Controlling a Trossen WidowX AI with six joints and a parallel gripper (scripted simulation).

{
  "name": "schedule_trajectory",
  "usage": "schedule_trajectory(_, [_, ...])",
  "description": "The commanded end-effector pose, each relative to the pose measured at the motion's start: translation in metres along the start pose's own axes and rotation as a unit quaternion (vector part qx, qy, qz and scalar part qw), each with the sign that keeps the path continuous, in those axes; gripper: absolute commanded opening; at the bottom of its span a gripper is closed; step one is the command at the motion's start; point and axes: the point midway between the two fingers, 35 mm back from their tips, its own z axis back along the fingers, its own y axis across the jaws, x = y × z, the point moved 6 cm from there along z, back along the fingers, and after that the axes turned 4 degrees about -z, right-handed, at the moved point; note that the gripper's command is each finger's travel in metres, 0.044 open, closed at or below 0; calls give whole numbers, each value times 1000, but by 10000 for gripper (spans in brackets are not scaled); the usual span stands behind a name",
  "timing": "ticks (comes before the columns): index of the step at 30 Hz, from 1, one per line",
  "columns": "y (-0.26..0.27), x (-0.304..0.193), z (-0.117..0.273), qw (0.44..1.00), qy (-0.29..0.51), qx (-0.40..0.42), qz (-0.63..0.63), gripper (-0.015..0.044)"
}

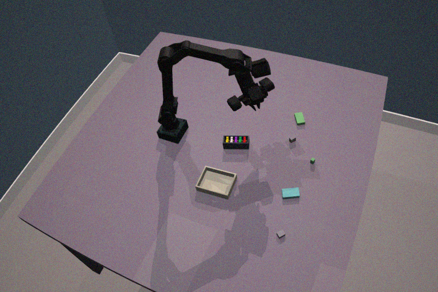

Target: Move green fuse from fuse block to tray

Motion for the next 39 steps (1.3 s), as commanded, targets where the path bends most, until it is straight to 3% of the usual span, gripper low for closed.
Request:
schedule_trajectory(1, [-48,38,-32,985,39,-75,-149,63])
schedule_trajectory(5, [-83,59,-47,958,63,-120,-251,63])
schedule_trajectory(39, [-94,50,-68,958,64,-121,-253,63])
